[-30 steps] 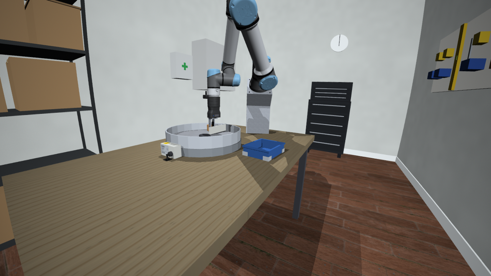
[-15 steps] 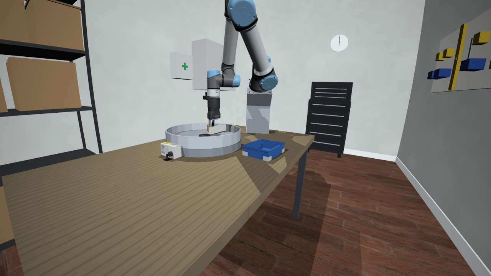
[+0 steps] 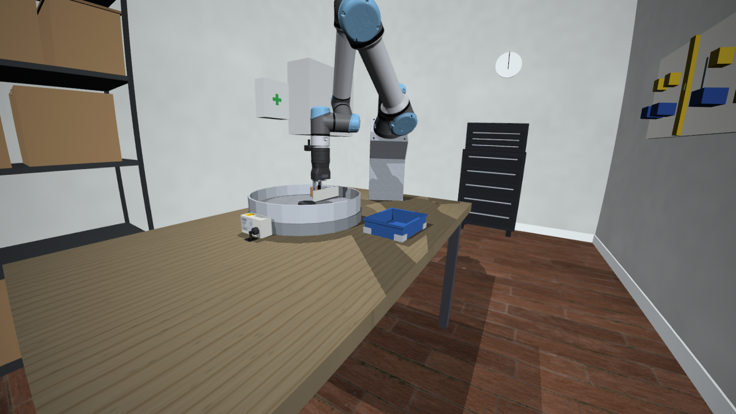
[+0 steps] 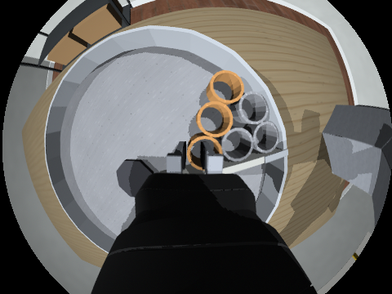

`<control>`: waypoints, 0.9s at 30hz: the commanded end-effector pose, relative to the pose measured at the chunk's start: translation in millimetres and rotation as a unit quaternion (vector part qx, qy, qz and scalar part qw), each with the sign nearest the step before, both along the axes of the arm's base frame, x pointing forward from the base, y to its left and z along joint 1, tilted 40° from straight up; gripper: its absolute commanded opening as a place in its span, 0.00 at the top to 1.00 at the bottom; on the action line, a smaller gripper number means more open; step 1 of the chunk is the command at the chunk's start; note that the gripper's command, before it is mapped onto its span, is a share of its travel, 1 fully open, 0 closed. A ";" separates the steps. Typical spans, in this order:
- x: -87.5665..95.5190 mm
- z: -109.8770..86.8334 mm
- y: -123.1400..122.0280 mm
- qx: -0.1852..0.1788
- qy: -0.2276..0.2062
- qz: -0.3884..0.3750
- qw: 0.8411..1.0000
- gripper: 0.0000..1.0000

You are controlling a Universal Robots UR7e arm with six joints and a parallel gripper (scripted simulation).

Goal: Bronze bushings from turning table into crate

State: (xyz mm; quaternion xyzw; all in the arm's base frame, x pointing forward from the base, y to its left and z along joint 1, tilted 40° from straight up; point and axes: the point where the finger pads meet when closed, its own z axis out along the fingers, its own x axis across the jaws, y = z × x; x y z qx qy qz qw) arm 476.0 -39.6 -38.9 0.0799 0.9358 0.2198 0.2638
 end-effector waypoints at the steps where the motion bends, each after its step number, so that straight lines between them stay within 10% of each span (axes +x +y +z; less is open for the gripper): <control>1: 0.9 -0.7 0.2 0.000 0.000 0.000 1.000 0.55; 17: 3.8 -4.8 2.2 0.000 0.000 0.000 1.000 0.55; 18: 3.7 -4.8 2.2 0.000 0.000 0.000 1.000 1.00; 27: 3.7 -4.8 2.2 0.000 0.000 0.000 1.000 1.00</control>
